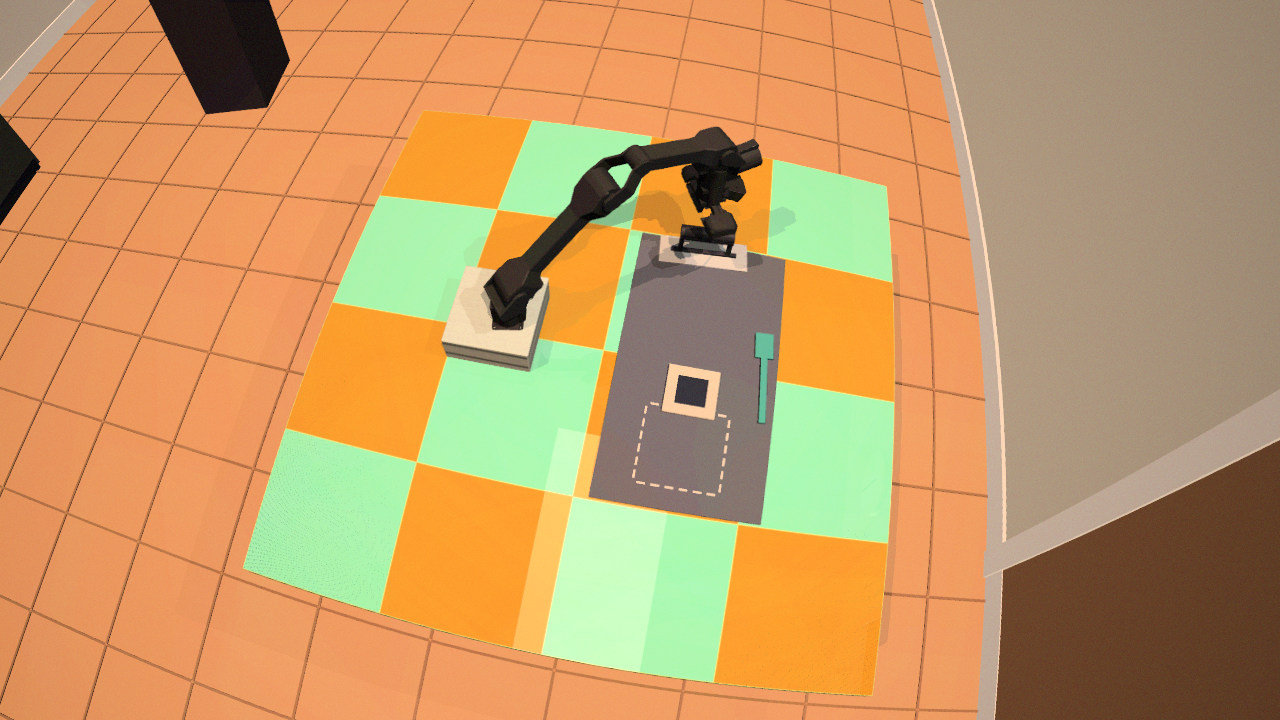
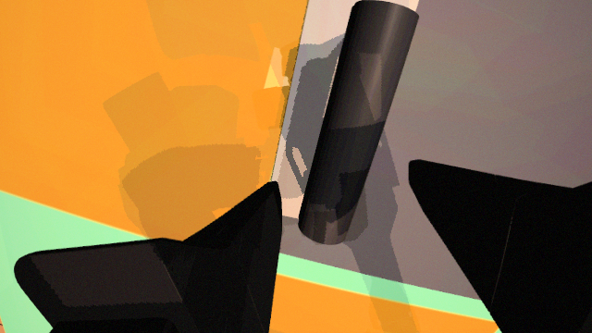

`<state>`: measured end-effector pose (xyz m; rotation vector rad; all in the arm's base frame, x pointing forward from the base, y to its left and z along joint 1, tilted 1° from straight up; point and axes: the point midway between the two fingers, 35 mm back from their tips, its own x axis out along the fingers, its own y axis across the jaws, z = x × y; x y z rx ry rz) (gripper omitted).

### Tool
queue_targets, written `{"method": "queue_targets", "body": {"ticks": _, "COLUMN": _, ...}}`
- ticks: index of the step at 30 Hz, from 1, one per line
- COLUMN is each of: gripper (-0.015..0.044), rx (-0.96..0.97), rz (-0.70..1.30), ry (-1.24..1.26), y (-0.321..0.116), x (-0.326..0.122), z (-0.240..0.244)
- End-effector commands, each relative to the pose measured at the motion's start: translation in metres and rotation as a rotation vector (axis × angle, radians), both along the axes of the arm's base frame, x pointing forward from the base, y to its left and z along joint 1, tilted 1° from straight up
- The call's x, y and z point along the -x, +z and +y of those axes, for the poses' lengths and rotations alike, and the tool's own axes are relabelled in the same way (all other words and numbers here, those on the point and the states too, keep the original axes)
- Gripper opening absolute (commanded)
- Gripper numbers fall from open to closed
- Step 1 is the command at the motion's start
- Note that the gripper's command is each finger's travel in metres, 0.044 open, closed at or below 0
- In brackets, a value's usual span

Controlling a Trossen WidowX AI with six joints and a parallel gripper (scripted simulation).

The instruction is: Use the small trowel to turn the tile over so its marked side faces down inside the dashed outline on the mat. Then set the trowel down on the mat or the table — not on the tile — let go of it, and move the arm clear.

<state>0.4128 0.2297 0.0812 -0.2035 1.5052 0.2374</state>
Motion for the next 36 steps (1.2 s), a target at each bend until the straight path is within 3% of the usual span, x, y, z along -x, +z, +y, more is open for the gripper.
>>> {"method": "queue_targets", "body": {"ticks": 1, "gripper": 0.0270, "rx": 0.004, "rz": 0.012, "ry": -0.152, "y": 0.000, "x": -0.005, "z": -0.003}}
{"method": "queue_targets", "body": {"ticks": 8, "gripper": 0.0270, "rx": 0.008, "rz": 0.029, "ry": -0.369, "y": 0.000, "x": -0.010, "z": -0.006}}
{"method": "queue_targets", "body": {"ticks": 36, "gripper": 0.0270, "rx": 0.008, "rz": 0.029, "ry": -0.372, "y": -0.032, "x": -0.012, "z": -0.006}}
